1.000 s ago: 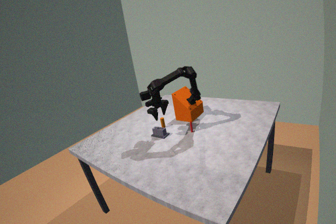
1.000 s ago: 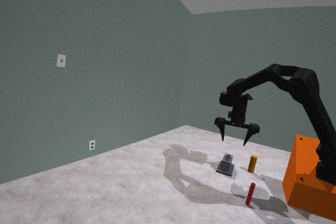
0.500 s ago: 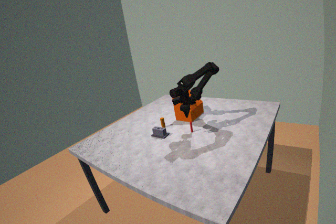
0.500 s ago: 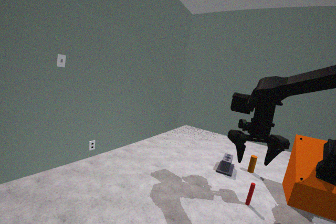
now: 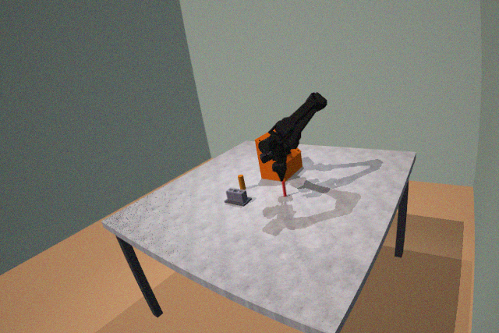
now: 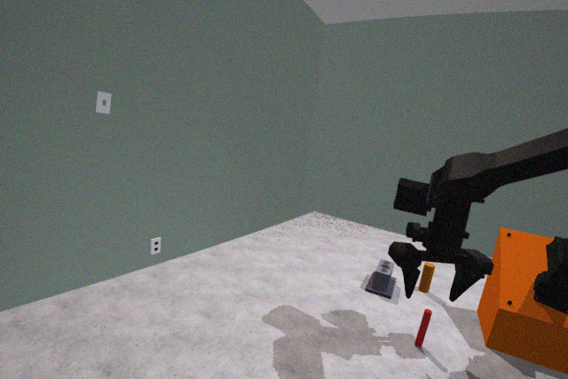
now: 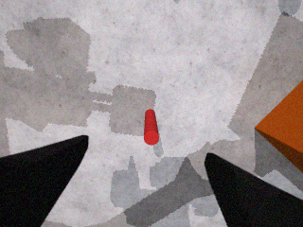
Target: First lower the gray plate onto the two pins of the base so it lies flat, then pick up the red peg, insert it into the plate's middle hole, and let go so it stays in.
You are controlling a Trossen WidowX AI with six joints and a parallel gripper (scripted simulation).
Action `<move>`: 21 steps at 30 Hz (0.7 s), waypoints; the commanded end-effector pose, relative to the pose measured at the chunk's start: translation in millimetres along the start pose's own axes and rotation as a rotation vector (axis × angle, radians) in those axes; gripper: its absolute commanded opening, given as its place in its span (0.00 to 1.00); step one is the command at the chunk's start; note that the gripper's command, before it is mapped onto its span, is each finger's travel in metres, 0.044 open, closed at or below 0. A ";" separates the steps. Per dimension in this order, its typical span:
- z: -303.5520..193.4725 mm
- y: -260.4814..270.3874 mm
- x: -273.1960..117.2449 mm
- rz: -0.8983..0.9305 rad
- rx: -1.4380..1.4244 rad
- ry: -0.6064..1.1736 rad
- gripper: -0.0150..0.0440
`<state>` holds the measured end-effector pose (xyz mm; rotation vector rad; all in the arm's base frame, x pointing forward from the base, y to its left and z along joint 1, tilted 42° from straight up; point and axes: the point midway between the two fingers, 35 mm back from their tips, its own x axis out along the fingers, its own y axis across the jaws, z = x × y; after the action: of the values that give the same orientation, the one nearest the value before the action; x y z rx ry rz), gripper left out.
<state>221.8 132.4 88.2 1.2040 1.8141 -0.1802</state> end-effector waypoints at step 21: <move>-1.3 -1.6 39.2 -0.001 0.001 0.004 1.00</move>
<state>218.7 154.9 66.4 1.2064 1.8060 -0.1653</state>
